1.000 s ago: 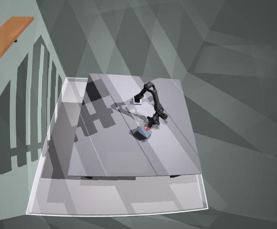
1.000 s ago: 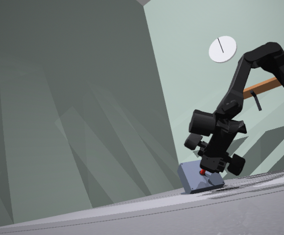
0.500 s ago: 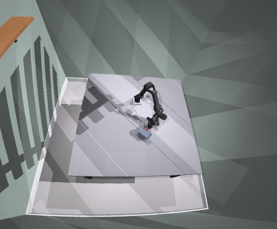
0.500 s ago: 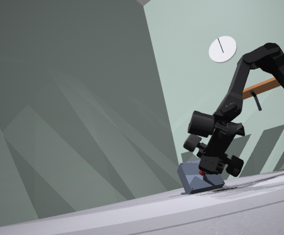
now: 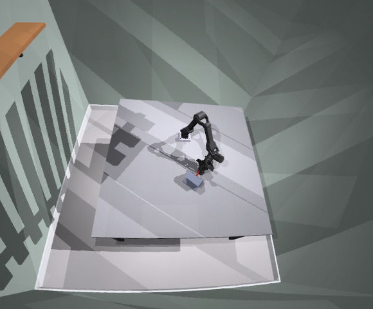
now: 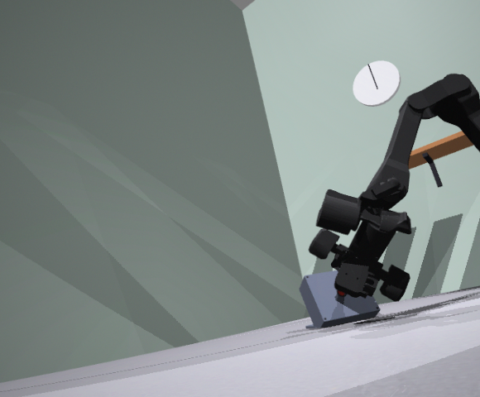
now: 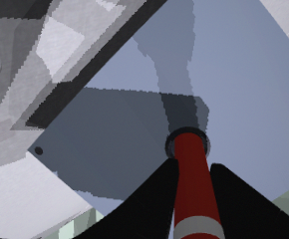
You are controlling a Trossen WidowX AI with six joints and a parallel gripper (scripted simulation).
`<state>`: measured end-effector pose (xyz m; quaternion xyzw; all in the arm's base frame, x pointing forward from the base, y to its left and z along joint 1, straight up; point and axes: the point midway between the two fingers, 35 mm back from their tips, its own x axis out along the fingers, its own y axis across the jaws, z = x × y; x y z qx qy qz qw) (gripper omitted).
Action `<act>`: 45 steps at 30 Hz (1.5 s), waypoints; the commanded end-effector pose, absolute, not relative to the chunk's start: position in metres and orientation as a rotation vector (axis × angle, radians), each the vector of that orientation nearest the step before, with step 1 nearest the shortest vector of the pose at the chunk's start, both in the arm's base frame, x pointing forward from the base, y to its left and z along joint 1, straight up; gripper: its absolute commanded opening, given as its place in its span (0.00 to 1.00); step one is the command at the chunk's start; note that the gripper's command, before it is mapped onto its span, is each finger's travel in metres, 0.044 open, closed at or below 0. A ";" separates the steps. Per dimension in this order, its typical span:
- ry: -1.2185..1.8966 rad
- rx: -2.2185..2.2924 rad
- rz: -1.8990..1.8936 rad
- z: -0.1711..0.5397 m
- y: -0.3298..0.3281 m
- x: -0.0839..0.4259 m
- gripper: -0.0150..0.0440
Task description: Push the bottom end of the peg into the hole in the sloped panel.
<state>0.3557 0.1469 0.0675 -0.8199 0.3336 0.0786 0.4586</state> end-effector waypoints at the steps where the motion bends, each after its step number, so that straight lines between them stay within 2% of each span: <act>1: 0.826 -2.027 0.199 0.064 0.144 0.357 0.25; 23: 0.823 -2.019 0.190 0.064 0.143 0.361 0.25; 39: 0.824 -2.019 0.192 0.065 0.145 0.359 0.97; 40: 0.824 -2.019 0.193 0.065 0.145 0.359 1.00; 45: 0.827 -2.017 0.199 0.066 0.149 0.354 1.00</act>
